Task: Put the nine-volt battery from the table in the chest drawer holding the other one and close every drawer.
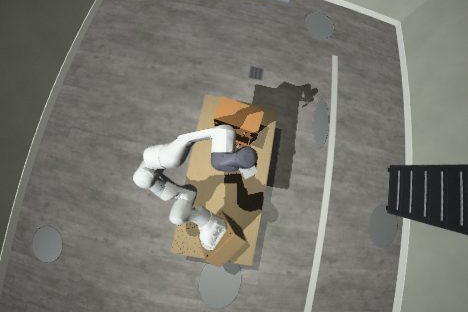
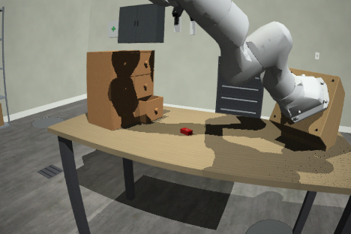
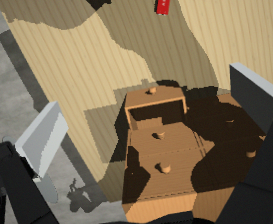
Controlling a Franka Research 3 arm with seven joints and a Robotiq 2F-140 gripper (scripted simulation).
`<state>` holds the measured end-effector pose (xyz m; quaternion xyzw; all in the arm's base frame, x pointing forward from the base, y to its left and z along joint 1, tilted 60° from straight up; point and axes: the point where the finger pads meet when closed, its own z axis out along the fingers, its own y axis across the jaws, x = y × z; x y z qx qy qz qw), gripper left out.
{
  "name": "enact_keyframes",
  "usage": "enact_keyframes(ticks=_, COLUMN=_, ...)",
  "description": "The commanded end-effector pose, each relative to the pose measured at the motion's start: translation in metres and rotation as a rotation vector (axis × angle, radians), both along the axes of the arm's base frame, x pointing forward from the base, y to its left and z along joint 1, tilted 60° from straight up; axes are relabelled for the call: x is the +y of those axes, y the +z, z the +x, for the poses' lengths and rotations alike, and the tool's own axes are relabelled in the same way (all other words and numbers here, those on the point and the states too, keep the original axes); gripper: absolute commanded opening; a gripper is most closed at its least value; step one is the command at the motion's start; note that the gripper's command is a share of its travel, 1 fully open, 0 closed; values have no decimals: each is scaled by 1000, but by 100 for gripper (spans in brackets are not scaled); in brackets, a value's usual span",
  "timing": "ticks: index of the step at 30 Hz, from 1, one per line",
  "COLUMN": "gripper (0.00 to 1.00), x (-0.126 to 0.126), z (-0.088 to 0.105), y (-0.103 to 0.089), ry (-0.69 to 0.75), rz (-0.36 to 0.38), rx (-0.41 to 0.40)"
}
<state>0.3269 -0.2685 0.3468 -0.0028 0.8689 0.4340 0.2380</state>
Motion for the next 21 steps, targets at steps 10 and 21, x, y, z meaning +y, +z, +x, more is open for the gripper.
enact_keyframes(ticks=10, gripper=100, x=2, z=0, y=2, ry=-6, rz=10, rx=7)
enact_keyframes(ticks=21, gripper=100, x=11, z=-2, y=-9, ry=-3, rz=3, rx=4)
